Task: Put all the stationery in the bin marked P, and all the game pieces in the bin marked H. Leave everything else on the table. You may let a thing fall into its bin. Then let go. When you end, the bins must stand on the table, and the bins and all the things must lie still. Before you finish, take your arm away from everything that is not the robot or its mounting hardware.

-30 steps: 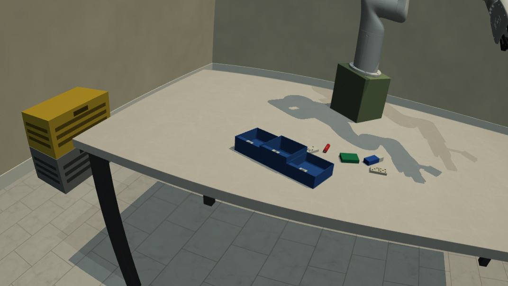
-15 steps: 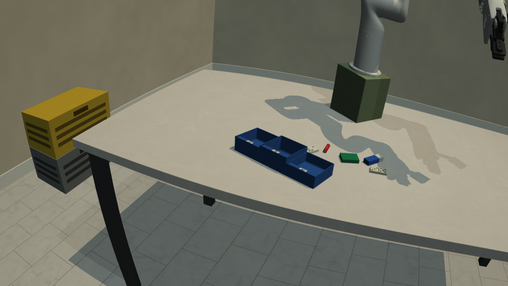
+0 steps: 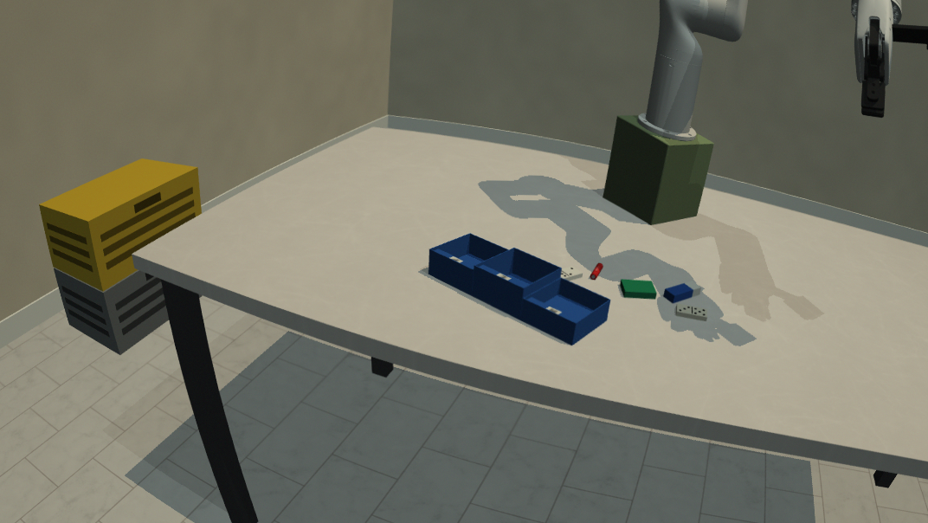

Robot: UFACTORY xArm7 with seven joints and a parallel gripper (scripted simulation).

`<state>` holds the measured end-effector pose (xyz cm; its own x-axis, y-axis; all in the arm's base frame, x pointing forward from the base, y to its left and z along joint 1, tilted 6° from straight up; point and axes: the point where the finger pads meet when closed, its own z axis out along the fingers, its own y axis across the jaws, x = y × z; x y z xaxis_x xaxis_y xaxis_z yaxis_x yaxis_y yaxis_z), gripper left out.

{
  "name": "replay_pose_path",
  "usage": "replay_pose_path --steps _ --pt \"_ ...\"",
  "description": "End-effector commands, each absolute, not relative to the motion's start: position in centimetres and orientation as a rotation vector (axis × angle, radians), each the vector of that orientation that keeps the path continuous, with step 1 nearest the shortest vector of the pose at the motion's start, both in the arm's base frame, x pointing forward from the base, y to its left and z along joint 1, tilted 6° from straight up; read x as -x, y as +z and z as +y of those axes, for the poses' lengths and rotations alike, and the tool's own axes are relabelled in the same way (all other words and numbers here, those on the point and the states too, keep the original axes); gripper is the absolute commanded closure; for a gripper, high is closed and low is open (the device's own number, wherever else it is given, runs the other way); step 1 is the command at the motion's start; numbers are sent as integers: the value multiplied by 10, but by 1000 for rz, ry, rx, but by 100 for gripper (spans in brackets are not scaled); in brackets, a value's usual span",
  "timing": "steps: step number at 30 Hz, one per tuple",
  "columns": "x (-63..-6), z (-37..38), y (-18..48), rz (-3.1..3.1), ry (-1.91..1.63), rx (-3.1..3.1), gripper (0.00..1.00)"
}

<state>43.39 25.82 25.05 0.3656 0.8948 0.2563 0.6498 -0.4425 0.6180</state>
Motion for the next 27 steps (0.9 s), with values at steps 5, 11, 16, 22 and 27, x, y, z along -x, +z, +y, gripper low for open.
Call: replay_pose_path --steps 5,11,16,22,27 --pt "-444 220 234 1226 729 -2377 93" --pt "-448 194 220 1155 686 -2462 93" --pt "-448 172 208 1036 616 -2590 93" --pt "-448 154 197 990 590 -2635 93" --pt "-446 130 182 907 544 -2710 93"
